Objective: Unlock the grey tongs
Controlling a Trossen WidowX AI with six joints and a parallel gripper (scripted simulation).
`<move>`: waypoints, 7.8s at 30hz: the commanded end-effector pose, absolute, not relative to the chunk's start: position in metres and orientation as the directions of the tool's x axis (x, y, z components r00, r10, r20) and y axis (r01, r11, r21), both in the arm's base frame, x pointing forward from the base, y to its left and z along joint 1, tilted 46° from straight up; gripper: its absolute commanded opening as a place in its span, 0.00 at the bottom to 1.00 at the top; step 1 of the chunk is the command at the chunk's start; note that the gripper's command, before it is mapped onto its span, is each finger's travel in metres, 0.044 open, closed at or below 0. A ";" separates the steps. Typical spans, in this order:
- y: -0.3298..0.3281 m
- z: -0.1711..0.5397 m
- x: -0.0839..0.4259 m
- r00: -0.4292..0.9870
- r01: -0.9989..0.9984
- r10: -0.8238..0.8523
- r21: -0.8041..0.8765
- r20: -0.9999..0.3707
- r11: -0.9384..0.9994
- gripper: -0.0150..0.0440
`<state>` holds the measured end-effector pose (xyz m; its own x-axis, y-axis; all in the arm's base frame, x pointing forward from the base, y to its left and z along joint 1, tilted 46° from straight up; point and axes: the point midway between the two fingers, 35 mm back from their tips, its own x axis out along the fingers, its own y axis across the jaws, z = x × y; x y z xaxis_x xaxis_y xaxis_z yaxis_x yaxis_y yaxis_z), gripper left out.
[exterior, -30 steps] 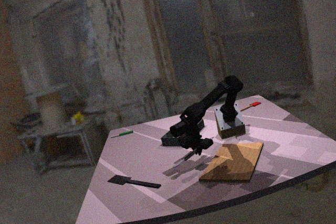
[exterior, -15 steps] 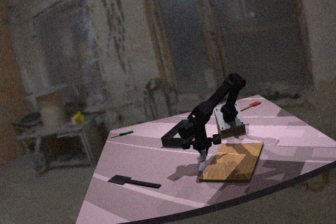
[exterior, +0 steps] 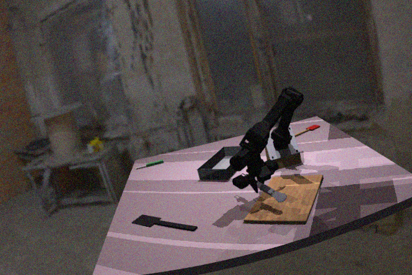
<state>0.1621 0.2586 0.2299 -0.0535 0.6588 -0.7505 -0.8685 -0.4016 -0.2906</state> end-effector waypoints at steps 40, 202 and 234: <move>0.267 0.287 0.080 -0.055 0.547 0.739 -0.639 -0.672 -0.540 0.00; 0.263 0.287 0.073 0.070 0.599 0.742 -0.567 -0.667 -0.565 0.00; 0.282 0.274 0.079 -0.055 0.546 0.739 -0.640 -0.671 -0.540 0.00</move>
<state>0.0794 0.2796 0.2784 -0.0569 0.7417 -0.6683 0.5522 -0.5343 -0.6400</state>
